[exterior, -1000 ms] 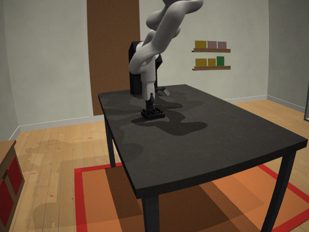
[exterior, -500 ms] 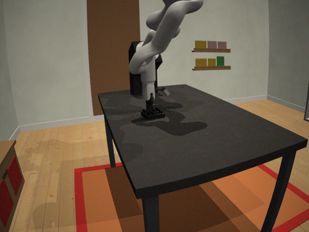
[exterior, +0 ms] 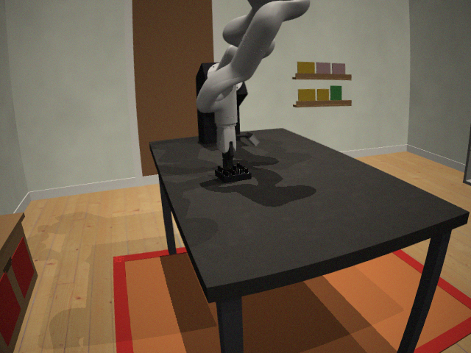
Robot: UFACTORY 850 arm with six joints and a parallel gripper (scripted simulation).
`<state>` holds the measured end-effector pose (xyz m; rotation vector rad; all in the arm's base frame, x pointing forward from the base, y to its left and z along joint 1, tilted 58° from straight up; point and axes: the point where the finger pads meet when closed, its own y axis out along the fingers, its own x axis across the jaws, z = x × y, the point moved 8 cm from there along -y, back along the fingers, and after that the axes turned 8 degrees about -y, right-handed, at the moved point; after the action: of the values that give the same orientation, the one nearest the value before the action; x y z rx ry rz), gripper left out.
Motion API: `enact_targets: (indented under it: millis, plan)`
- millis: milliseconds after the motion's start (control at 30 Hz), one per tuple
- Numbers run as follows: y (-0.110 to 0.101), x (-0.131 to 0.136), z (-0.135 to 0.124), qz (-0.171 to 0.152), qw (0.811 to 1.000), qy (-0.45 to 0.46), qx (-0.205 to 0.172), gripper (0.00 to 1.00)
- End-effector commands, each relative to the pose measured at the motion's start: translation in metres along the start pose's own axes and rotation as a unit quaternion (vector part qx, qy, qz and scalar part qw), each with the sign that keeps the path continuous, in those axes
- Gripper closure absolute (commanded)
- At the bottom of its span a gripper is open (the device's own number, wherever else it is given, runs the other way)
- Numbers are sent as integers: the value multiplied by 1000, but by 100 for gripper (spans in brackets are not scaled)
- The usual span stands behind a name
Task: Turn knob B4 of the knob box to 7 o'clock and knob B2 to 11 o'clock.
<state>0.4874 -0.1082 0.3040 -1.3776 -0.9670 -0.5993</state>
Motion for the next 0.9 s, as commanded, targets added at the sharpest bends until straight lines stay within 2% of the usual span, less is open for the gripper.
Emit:
enact_targets:
  millis: [0,867]
  plan:
    - [0,0,0,0,1000,0,0,92]
    - [0,0,0,0,1000,-10,0,92]
